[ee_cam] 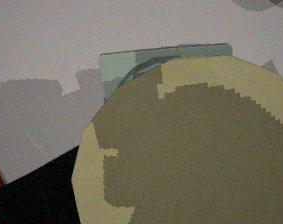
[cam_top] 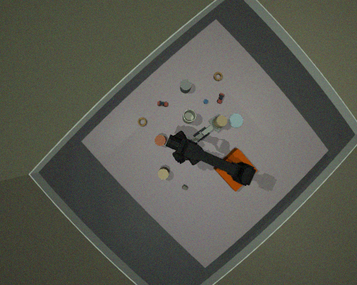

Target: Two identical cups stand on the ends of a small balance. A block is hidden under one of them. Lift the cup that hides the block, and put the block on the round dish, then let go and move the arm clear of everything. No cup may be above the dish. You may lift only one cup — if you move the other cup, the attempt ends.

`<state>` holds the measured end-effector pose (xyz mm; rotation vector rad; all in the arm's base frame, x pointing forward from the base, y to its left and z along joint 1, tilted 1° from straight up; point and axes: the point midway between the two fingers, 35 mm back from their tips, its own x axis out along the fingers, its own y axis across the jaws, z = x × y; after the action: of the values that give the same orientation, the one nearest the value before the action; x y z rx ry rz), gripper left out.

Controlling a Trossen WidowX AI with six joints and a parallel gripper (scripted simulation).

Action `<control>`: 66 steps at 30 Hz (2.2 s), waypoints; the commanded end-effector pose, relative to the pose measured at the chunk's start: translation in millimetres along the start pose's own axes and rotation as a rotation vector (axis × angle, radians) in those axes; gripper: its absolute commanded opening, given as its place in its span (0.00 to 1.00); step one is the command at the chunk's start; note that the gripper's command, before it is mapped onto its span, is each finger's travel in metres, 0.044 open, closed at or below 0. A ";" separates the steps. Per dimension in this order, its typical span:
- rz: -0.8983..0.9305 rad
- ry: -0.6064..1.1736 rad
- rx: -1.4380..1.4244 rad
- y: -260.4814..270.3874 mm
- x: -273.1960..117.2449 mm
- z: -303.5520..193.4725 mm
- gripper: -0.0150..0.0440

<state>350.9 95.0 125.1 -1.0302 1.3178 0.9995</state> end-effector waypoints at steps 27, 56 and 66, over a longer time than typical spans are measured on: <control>0.000 0.000 -0.001 4.0 -27.1 -2.5 0.25; 0.000 0.000 -0.001 4.0 -27.1 -2.5 0.25; 0.000 0.000 -0.001 4.0 -27.1 -2.5 0.25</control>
<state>345.7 93.9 151.9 -1.0305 1.3199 1.0014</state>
